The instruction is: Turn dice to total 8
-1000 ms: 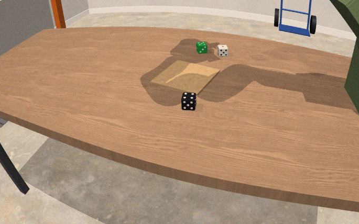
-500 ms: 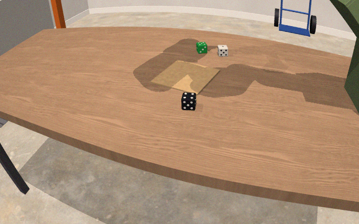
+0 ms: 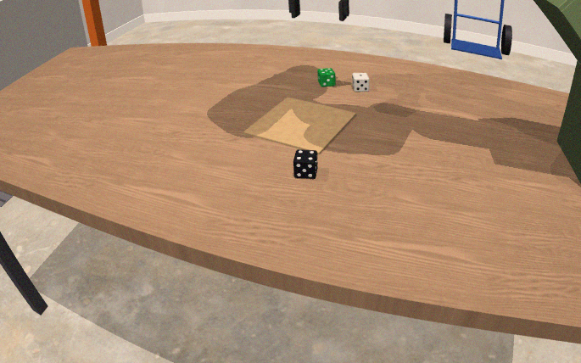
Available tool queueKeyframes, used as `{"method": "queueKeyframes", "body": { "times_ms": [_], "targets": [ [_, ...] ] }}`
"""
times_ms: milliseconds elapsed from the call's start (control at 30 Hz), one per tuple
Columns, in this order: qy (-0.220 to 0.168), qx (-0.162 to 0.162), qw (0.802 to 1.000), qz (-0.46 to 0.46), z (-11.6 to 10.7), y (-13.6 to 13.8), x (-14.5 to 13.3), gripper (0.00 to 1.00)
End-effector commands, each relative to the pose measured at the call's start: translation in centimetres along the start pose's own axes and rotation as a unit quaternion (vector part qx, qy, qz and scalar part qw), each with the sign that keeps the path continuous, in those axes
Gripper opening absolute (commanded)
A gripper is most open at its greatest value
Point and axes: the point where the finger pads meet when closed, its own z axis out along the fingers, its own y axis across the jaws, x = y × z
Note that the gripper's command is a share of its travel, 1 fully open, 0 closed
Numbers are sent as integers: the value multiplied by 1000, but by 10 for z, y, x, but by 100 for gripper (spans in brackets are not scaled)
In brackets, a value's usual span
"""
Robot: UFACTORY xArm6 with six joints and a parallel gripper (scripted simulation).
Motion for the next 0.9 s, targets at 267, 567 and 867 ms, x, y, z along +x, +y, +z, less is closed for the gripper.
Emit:
{"method": "queueKeyframes", "body": {
  "times_ms": [267,567,867],
  "targets": [
    [-3,-1,1000,7,1,1,-1,100],
    [-3,-1,1000,6,10,1,-1,100],
    [-3,-1,1000,6,53,2,-1,100]
  ]
}}
